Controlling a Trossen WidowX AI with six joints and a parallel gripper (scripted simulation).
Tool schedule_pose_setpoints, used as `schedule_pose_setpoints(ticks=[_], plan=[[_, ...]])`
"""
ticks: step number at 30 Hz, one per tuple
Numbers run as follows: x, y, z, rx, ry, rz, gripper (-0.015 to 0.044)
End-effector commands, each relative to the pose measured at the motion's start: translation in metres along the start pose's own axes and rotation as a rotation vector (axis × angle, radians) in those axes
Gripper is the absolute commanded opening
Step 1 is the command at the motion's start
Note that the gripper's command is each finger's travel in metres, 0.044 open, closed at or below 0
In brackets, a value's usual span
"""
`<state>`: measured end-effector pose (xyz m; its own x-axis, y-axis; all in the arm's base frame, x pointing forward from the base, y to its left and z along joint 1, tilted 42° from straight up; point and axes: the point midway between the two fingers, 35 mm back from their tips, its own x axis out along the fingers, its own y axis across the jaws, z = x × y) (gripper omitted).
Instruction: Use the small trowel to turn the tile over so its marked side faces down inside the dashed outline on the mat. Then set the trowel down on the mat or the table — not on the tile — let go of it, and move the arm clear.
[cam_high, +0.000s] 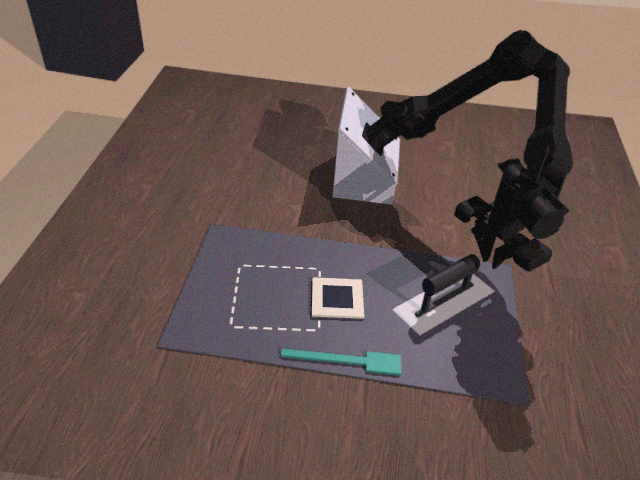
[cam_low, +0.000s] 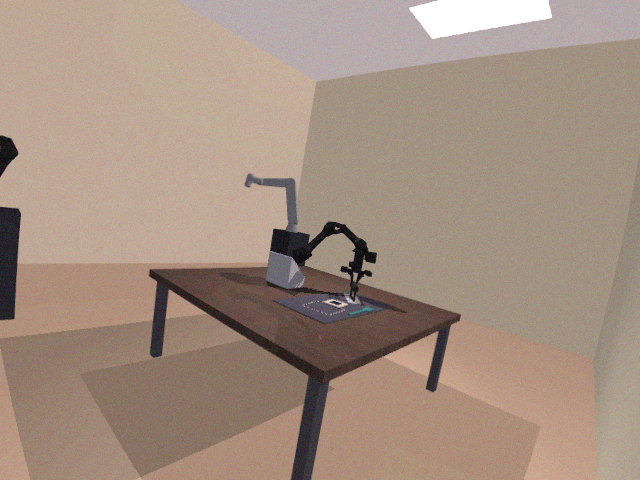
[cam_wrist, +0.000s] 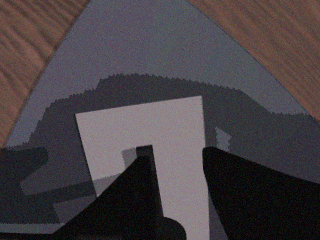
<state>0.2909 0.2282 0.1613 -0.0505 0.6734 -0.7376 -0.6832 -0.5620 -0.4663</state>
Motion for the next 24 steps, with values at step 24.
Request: schedule_pose_setpoints(ticks=[24], plan=[[-0.02, -0.073, 0.003, -0.009, 0.001, -0.011, 0.01]])
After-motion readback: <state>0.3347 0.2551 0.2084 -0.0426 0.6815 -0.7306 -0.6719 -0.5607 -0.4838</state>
